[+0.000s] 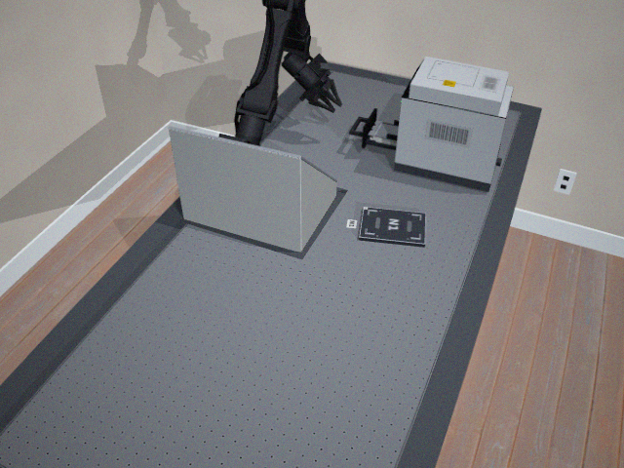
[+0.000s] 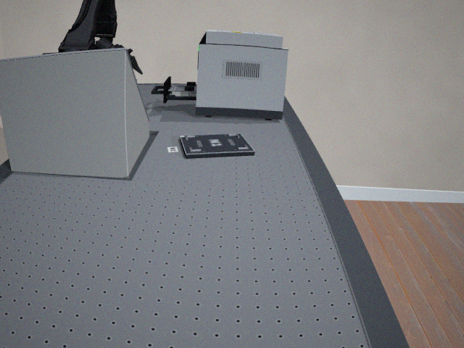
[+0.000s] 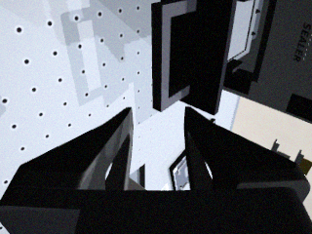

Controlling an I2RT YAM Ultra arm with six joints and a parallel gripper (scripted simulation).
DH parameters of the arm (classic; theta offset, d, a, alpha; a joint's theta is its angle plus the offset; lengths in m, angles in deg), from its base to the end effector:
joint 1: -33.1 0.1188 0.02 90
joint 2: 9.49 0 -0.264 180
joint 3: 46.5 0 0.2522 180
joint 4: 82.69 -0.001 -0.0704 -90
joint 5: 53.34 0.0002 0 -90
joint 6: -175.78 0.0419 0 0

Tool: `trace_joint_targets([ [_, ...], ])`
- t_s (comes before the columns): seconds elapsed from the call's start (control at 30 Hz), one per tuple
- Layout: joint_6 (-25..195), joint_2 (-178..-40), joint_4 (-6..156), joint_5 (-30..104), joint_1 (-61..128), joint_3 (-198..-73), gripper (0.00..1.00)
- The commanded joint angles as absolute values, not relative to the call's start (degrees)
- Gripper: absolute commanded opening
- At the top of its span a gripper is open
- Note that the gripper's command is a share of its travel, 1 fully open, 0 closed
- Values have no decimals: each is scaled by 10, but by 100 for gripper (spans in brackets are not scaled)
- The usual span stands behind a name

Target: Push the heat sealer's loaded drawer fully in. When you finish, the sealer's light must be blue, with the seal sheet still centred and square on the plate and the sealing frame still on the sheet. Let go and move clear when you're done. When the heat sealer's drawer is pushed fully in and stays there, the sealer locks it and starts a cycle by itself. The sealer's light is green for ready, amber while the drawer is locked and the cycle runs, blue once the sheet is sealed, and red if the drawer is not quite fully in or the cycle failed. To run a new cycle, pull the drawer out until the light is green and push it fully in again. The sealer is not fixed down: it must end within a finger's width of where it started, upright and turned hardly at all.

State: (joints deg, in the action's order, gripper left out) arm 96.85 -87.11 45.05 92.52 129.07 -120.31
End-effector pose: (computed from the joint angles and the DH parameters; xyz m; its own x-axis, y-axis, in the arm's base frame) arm 0.0057 0.2694 0.2819 -0.0317 -0.7328 -0.6797 -0.6115 0.5521 -0.5668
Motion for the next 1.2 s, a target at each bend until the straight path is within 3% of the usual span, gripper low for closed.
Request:
trace_joint_targets([
  [0.0, 968, -862, 463, 936, 1288, -1192, 30],
  [1.17, 922, -877, 523, 912, 1254, -1174, 30],
])
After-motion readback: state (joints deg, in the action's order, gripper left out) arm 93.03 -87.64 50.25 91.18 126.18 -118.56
